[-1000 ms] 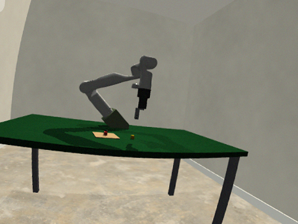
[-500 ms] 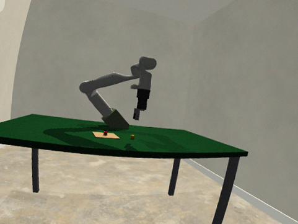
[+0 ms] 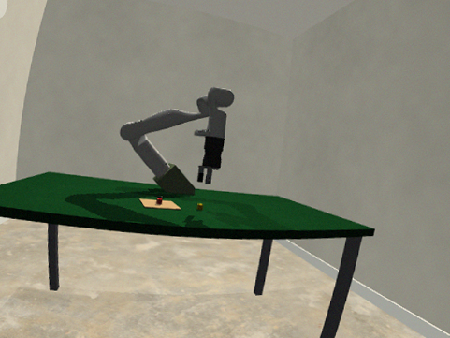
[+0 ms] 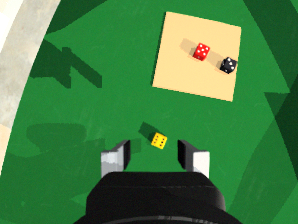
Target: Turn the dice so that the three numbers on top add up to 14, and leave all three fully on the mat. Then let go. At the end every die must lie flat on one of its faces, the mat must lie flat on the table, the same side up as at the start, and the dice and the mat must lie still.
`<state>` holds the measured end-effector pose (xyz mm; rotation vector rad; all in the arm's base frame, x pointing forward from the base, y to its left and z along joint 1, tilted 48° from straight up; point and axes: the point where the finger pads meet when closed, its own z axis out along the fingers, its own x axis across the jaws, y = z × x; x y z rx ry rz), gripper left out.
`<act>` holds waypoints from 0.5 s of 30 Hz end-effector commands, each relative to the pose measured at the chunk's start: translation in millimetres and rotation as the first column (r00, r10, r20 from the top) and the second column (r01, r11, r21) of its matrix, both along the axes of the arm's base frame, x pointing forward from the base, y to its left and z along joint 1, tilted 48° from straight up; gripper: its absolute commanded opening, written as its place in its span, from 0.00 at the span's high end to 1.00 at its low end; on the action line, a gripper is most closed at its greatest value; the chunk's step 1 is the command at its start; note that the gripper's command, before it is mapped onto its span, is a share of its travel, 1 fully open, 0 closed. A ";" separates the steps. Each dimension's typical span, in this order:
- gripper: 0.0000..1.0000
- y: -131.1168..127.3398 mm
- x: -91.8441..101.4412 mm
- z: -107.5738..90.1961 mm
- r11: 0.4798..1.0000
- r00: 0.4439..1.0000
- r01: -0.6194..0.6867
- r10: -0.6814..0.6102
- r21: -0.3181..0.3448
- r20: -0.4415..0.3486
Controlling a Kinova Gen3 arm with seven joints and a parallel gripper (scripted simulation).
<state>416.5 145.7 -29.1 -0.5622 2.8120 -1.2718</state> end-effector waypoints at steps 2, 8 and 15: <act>0.00 1.0 -0.5 0.6 0.999 0.999 -0.033 0.033 0.001 -0.031; 0.00 -3.4 1.2 -1.9 0.985 0.969 -0.172 0.167 -0.014 -0.181; 0.00 -8.2 1.9 -5.8 0.943 0.883 -0.333 0.309 -0.006 -0.353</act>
